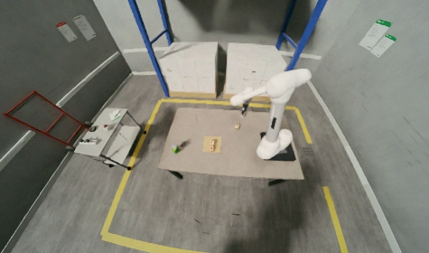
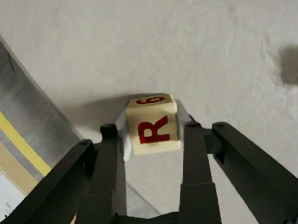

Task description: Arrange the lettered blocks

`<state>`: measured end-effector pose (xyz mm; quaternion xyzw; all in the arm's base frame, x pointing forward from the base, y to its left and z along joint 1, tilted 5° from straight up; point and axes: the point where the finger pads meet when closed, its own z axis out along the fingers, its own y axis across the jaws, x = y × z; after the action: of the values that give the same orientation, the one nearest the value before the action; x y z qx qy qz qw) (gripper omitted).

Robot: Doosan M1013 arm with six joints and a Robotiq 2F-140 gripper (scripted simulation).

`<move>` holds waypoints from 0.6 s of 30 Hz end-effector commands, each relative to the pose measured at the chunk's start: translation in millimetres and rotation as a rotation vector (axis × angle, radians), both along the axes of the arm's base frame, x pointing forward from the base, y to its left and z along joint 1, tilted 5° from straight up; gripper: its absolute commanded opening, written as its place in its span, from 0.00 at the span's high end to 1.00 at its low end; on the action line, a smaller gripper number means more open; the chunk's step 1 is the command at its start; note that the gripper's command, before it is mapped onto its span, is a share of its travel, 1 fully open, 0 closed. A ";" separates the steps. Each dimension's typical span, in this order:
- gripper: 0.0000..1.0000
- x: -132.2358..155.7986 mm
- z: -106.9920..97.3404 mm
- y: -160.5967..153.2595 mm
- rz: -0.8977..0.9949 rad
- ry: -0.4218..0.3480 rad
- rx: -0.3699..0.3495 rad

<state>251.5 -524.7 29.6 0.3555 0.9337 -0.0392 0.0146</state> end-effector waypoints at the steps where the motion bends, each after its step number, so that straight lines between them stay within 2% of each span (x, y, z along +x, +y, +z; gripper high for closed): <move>1: 0.67 0.2 0.5 -0.2 0.000 -0.001 -0.001; 9: 0.67 0.2 3.7 0.0 0.000 -0.001 -0.001; 15: 0.67 0.2 32.4 2.4 0.000 -0.001 -0.001; 17: 0.67 0.2 32.4 2.4 0.000 -0.001 -0.001; 18: 0.67 0.2 39.7 3.1 0.000 -0.001 -0.001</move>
<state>251.4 -521.8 61.1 0.3555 0.9337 -0.0392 0.0146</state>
